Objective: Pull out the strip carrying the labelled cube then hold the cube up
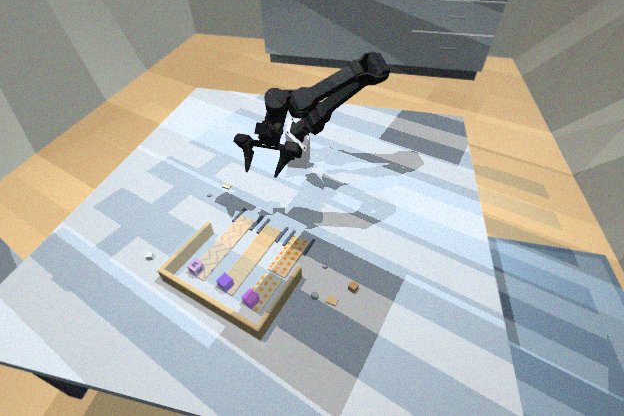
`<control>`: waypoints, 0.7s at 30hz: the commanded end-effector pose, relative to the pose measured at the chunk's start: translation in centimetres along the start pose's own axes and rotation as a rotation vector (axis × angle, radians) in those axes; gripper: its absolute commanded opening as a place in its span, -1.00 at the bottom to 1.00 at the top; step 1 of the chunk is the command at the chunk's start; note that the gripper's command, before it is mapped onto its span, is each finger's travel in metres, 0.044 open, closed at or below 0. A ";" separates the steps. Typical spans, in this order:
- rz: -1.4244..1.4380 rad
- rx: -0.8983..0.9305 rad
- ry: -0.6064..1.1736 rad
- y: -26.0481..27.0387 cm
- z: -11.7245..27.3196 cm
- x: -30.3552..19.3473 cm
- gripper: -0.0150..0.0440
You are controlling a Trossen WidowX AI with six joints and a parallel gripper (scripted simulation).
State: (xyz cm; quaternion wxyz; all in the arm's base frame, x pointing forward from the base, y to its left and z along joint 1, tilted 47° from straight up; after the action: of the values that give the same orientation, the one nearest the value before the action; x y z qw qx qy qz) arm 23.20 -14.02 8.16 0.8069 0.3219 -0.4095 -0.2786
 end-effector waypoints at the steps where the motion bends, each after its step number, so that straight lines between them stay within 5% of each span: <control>1: 0.011 0.009 0.008 0.2 -0.1 -0.2 0.86; 3: 0.011 0.009 0.008 0.2 -0.1 -0.2 0.86; 18: -0.129 -0.125 0.541 -4.4 -9.2 2.4 -0.47; 21: -0.152 -0.140 0.668 -5.0 -11.1 2.3 -0.49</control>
State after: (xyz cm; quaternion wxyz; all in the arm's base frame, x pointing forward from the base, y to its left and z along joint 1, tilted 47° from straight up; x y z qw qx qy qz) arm 31.24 -16.09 2.03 0.8835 0.3601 -0.1448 -0.2621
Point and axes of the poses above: the point midway between the two fingers, 35 mm back from their tips, its own z axis back along the fingers, its own y axis across the jaws, x = y × z, the point moved 8 cm from there along z, back along the fingers, and after that the axes turned 3 degrees about -z, right-handed, at the moved point
